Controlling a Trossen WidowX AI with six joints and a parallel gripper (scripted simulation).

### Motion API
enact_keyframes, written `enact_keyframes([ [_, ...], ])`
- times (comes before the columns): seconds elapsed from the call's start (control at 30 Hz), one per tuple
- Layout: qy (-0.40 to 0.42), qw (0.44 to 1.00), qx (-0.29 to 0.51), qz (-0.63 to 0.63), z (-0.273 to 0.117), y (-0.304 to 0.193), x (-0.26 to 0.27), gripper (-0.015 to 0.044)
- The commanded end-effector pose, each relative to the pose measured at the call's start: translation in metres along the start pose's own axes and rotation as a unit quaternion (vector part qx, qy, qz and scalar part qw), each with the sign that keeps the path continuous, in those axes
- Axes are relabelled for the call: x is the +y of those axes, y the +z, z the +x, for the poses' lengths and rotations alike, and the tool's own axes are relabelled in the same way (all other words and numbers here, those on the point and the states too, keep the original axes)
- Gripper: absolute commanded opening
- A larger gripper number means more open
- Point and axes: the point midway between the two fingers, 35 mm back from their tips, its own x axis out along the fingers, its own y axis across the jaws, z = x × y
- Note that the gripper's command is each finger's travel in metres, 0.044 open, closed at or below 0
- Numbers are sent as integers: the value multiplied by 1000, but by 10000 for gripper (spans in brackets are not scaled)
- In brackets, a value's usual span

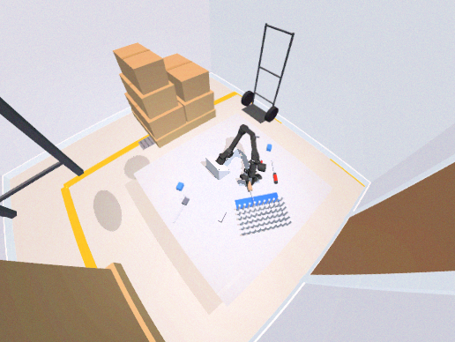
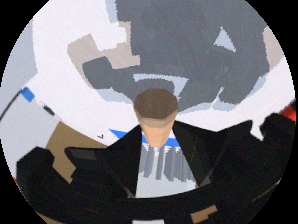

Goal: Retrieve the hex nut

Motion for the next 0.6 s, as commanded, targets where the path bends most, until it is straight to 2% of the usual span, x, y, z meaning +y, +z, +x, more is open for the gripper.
enact_keyframes([
  [0.0,2,1000,0,2,-2,3,1,0],
  [0.57,2,1000,0,2,-8,12,1,0],
])
